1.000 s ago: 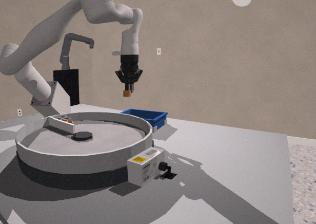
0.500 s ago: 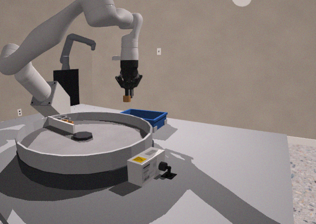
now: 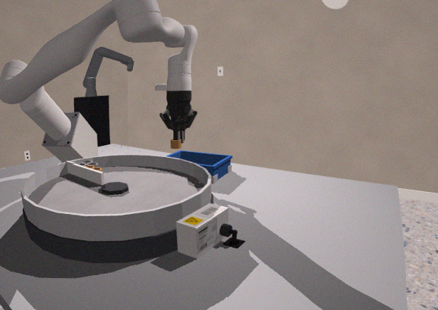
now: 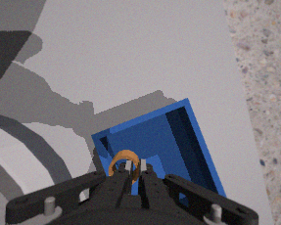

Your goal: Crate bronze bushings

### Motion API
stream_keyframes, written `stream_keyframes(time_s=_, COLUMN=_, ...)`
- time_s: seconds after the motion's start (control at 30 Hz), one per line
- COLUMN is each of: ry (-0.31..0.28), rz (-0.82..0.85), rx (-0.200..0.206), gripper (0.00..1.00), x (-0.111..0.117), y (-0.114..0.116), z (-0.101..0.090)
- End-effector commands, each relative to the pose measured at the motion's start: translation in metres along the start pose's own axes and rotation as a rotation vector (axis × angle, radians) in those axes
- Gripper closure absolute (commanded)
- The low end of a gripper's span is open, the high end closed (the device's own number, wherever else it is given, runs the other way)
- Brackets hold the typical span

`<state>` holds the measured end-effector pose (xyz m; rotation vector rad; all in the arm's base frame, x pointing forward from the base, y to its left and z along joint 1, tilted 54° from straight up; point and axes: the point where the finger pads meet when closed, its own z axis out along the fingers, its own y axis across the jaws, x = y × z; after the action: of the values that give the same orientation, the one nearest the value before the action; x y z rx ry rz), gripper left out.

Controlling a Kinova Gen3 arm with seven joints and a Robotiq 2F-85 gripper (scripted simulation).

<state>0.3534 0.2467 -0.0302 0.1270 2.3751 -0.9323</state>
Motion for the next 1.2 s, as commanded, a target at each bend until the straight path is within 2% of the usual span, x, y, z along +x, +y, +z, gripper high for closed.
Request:
stream_keyframes(time_s=0.0, ry=0.0, rz=0.0, rx=-0.002, gripper=1.0, x=0.0, y=0.0, z=-0.001)
stream_keyframes(time_s=0.07, ry=0.0, rz=0.0, rx=-0.002, gripper=1.0, x=0.0, y=0.0, z=-0.001)
stream_keyframes(time_s=0.23, ry=-0.001, rz=-0.003, rx=-0.002, gripper=1.0, x=0.001, y=0.001, z=0.022)
stream_keyframes(time_s=1.17, ry=-0.001, rz=-0.003, rx=-0.002, gripper=1.0, x=0.001, y=0.001, z=0.03)
